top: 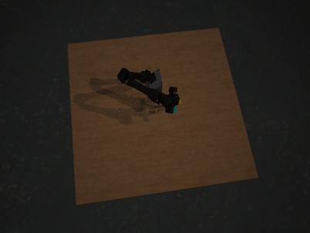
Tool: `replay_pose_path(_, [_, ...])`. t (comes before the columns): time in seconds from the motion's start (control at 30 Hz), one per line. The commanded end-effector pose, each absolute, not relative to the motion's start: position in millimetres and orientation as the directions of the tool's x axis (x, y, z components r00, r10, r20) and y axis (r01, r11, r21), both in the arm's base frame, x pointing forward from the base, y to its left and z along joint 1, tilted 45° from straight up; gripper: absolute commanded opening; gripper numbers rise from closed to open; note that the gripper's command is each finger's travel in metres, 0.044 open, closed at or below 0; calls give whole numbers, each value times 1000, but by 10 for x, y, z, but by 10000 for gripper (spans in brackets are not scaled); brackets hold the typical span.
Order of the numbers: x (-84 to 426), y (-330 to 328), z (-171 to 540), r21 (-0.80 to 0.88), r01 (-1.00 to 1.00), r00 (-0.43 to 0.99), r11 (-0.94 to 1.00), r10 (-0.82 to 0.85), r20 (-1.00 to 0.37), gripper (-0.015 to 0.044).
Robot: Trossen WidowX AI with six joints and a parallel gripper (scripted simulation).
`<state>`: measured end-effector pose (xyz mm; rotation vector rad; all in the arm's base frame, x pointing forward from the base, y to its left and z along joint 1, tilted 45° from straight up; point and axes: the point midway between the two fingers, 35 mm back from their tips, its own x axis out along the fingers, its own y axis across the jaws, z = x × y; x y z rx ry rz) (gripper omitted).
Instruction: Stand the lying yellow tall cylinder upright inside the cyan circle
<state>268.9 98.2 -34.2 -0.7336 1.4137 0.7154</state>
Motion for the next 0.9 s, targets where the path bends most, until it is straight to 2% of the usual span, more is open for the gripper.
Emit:
replay_pose_path(0.0, [2674,974,-344,-17,-806,44,592,32,-999,105])
replay_pose_path(0.87, [2680,954,-293,-28,-828,158,560,184,-970,105])
